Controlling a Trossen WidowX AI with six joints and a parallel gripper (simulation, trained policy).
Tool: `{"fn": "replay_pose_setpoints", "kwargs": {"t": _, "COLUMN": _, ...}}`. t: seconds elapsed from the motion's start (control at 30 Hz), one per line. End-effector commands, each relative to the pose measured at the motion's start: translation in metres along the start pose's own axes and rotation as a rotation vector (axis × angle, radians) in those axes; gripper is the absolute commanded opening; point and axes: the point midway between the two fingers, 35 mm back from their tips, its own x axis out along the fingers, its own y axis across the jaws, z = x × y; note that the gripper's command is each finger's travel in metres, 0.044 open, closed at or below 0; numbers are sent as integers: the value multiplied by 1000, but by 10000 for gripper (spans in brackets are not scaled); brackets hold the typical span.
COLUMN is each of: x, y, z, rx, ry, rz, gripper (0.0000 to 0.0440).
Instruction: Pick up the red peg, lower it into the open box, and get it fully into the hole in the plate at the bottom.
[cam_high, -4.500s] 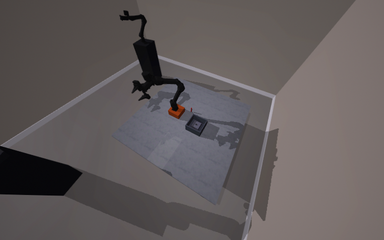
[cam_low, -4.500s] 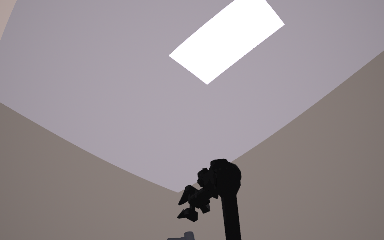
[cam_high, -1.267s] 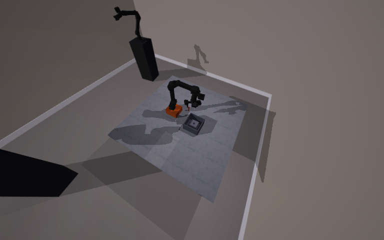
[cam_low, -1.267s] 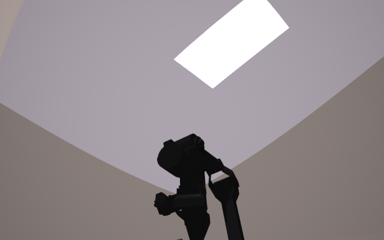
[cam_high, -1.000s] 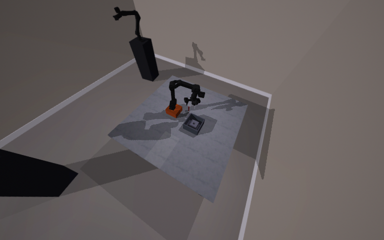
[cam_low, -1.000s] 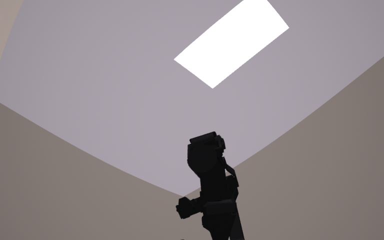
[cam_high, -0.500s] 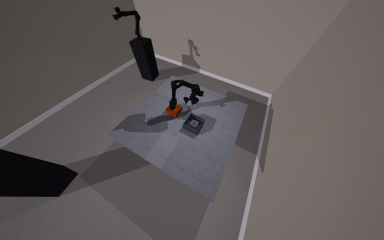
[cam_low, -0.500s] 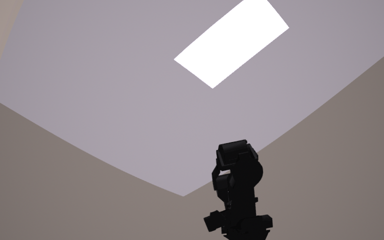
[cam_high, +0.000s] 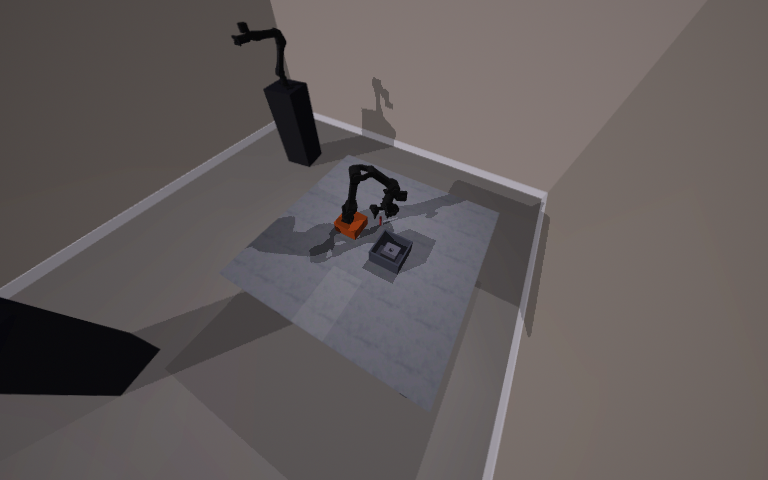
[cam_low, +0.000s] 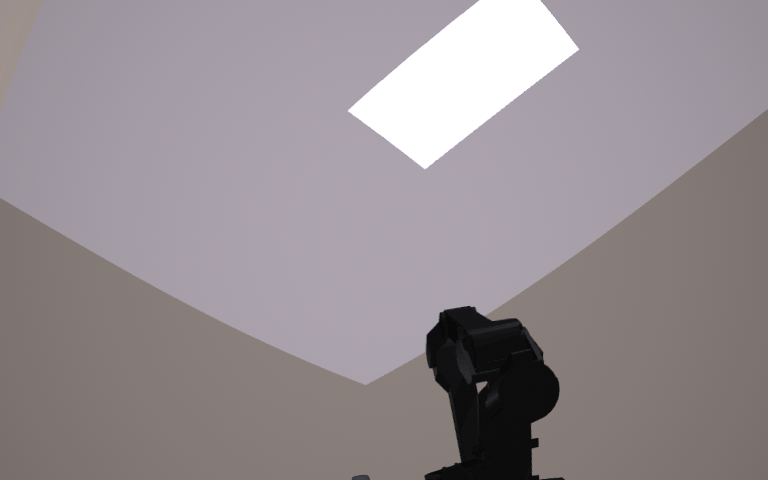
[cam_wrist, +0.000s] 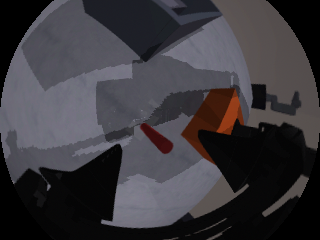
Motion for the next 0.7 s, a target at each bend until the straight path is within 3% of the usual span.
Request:
{"fn": "replay_pose_setpoints", "kwargs": {"t": 0.0, "x": 18, "y": 4, "z": -1, "rx": -12, "ry": -21, "rz": 10, "gripper": 440}}
{"fn": "replay_pose_setpoints", "kwargs": {"t": 0.2, "x": 39, "y": 6, "z": 0, "rx": -22, "ry": -34, "rz": 18, "gripper": 417}}
{"fn": "replay_pose_setpoints", "kwargs": {"t": 0.67, "x": 67, "y": -3, "z": -6, "rx": -35, "ry": -7, "rz": -42, "gripper": 57}}
